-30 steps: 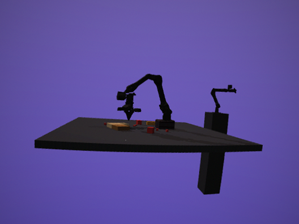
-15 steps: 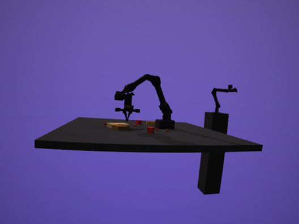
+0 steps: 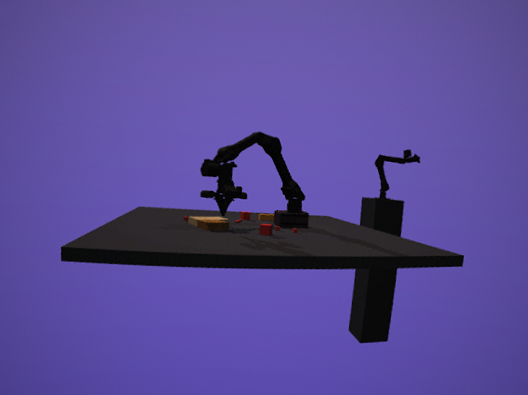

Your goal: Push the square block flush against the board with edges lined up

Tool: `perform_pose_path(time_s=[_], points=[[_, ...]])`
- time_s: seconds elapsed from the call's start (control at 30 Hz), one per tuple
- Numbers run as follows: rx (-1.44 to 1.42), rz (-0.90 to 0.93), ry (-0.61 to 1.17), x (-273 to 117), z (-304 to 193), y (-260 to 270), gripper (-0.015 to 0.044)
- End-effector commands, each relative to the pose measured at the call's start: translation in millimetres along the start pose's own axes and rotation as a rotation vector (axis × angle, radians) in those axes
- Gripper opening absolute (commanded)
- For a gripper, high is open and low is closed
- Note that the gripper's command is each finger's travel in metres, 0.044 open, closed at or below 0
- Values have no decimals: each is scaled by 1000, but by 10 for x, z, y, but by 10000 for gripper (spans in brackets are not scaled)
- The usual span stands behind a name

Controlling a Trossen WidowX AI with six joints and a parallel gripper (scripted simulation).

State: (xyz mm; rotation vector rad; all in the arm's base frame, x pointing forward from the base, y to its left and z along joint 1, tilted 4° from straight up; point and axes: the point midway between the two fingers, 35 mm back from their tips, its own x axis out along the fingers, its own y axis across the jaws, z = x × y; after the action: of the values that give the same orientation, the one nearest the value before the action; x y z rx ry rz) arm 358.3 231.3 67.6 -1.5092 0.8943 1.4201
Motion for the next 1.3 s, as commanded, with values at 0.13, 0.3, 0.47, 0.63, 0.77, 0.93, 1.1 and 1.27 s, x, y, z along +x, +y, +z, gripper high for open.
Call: perform_pose_path(time_s=[0.13,0.3,0.47,0.63,0.77,0.93,1.1,1.27], points=[[-103,-1,10,33,151,-71,0],[-103,-1,10,551,144,-73,0],[-103,-1,10,551,136,-74,0],[-103,-1,11,550,76,-82,0],[-103,-1,11,549,11,-89,0],[-103,-1,12,549,-67,-96,0],[-103,-1,12,548,-77,-97,0],[-103,-1,12,548,-77,-97,0]])
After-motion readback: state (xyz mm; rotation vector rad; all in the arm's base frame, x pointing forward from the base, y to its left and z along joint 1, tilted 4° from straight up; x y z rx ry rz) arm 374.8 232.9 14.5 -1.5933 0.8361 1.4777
